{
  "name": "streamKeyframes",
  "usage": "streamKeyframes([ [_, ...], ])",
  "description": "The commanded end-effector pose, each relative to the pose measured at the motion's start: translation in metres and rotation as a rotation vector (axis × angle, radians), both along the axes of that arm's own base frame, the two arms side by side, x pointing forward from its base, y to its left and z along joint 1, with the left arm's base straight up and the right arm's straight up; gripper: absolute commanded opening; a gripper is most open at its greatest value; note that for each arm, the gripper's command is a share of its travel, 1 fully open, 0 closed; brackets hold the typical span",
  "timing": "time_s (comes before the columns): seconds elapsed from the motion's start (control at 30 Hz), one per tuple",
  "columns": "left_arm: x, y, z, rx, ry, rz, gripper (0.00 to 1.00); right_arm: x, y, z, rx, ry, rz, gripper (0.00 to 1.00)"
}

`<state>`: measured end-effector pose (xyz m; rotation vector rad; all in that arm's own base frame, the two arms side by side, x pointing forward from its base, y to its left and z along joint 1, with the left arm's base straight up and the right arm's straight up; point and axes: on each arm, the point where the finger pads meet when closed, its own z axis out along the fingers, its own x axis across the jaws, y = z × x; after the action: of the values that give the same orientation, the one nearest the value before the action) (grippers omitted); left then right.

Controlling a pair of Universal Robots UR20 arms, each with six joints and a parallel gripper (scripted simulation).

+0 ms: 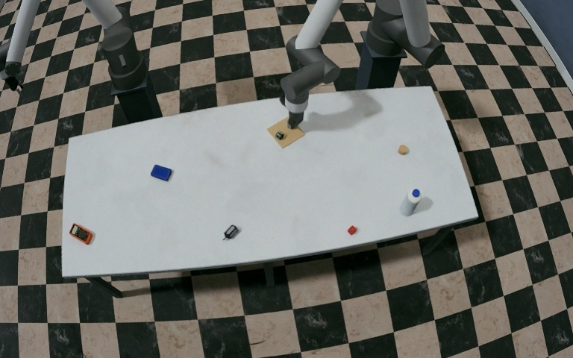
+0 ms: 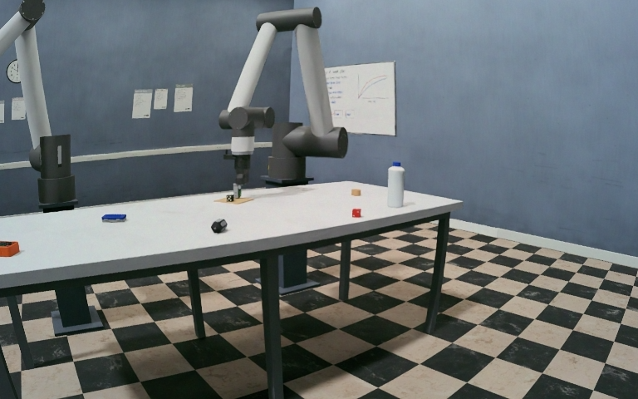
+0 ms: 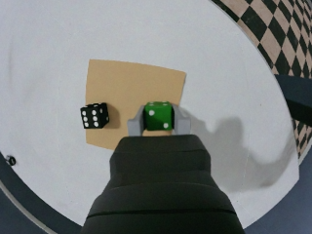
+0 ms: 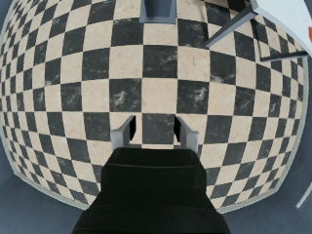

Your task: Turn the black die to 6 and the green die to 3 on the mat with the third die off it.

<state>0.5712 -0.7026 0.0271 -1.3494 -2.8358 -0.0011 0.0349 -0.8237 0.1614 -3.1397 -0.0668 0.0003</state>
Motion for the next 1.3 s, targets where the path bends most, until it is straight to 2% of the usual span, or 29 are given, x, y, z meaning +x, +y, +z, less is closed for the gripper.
streamKeyframes([
  [0.0, 0.0003, -0.0005, -0.0001, -0.001, -0.001, 0.0, 0.57, 0.0001, -0.0004, 0.0006, -0.001, 0.0, 0.0, 1.0],
  [1.27, 0.0003, -0.0005, -0.0039, -0.001, -0.001, 0.0, 0.57, 0.0001, -0.0004, 0.0006, -0.001, 0.0, 0.0, 1.0],
])
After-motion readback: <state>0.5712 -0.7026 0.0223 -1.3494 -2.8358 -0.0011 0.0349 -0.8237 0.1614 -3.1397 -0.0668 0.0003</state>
